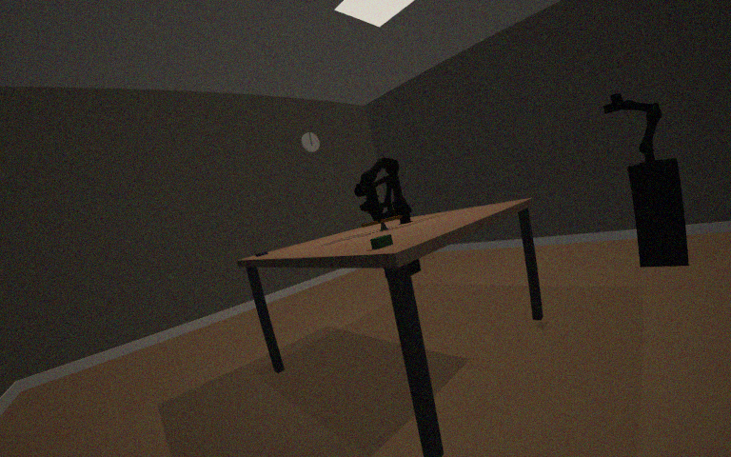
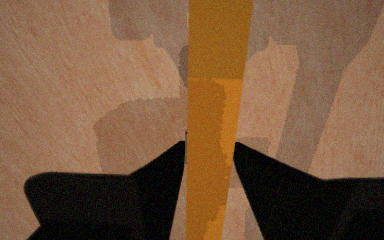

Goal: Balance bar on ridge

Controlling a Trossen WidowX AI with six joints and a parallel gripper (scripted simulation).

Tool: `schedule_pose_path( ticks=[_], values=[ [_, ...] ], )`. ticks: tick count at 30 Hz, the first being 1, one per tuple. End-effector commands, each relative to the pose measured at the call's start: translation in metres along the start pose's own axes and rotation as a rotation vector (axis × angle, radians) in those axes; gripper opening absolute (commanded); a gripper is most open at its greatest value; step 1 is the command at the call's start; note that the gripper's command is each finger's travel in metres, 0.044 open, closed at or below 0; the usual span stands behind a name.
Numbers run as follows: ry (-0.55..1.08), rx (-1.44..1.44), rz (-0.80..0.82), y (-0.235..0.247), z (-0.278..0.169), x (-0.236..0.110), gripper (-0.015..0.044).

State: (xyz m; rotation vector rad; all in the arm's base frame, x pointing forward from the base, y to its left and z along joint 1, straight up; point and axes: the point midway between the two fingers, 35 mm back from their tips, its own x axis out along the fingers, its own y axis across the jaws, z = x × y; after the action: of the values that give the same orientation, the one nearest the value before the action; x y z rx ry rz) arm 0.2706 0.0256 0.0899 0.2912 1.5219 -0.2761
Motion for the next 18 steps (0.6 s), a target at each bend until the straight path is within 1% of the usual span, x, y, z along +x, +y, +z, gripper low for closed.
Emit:
schedule_pose_path(
  ticks=[1, 7, 16, 17, 18],
  values=[
    [0.001, 0.000, 0.000, -0.0001, -0.0001, 0.0000, 0.0185],
    [0.001, 0.000, 0.000, -0.0001, -0.0001, 0.0000, 0.0185],
    [0.001, 0.000, 0.000, -0.0001, -0.0001, 0.0000, 0.0421],
    [0.001, 0.000, 0.000, -0.0001, -0.0001, 0.0000, 0.0440],
    [0.001, 0.000, 0.000, -0.0001, -0.0001, 0.0000, 0.0440]
  ],
)
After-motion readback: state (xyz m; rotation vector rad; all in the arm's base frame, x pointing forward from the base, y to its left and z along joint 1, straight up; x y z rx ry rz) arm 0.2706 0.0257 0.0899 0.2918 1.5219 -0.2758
